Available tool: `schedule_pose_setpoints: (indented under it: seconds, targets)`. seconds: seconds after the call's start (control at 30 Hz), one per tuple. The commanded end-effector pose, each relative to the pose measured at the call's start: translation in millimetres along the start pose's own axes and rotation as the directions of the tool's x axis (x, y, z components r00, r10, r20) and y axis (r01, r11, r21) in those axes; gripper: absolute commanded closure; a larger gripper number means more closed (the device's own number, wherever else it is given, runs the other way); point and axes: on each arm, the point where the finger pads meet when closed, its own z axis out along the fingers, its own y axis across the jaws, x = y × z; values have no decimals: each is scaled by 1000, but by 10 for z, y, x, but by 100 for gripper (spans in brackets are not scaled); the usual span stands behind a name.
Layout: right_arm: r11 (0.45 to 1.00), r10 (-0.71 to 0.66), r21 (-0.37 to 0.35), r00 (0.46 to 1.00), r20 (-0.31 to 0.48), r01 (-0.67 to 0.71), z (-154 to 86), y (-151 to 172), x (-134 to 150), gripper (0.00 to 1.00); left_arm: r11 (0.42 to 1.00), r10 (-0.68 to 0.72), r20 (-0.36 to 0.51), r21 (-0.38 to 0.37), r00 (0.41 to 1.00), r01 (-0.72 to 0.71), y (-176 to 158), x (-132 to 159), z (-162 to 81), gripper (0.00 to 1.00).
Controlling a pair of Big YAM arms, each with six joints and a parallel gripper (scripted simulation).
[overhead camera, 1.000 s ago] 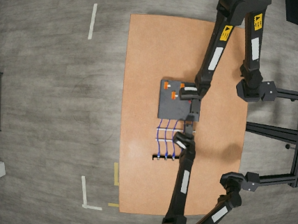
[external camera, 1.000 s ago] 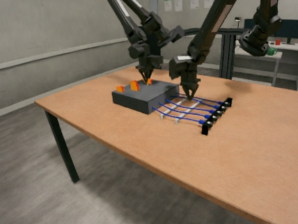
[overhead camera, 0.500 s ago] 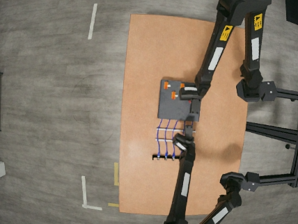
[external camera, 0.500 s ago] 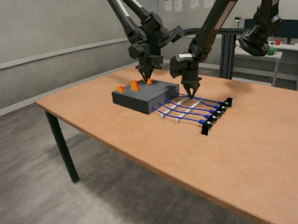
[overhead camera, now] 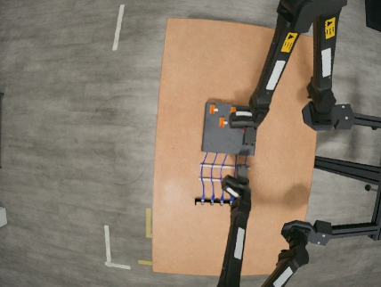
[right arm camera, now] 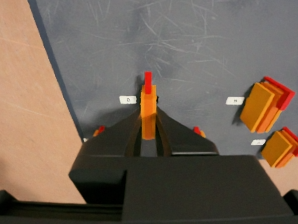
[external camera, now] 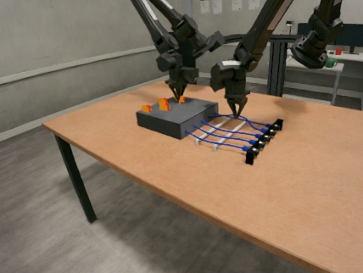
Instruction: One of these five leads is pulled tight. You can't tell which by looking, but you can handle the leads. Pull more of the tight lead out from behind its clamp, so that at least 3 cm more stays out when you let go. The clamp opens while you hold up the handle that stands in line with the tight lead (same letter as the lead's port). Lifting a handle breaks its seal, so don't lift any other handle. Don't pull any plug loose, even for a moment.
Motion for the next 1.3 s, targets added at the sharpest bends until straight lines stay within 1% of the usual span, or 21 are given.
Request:
schedule_pose_setpoints:
  seconds: [0.0,0.53,0.57,0.67,1.13,1.2,1.23,1.27]
  targets:
    - [1000,0,21,1000,-1,0,-126,-39,-5,95,999,14,-54,30,998,-12,-81,319,-9,100]
    - [1000,0,21,1000,-1,0,-126,-39,-5,95,1000,13,-51,28,999,-12,-73,364,-47,100]
    - [1000,0,21,1000,-1,0,-126,-39,-5,95,1000,19,-28,9,999,-19,-38,287,-103,100]
    - [1000,0,21,1000,-1,0,-126,-39,-5,95,1000,16,15,-4,1000,-16,35,238,-184,100]
    - [1000,0,21,1000,-1,0,-126,-39,-5,95,1000,16,15,-4,1000,-16,35,238,-184,100]
    - [1000,0,15,1000,0,0,-88,-30,-6,95,1000,17,15,-4,1000,-17,32,237,-182,100]
    - [1000,0,11,1000,1,0,-60,-23,-6,95,1000,14,3,17,1000,-14,-10,312,-148,100]
    - [1000,0,7,1000,1,0,-32,-16,-6,95,1000,15,3,18,1000,-15,-13,314,-148,100]
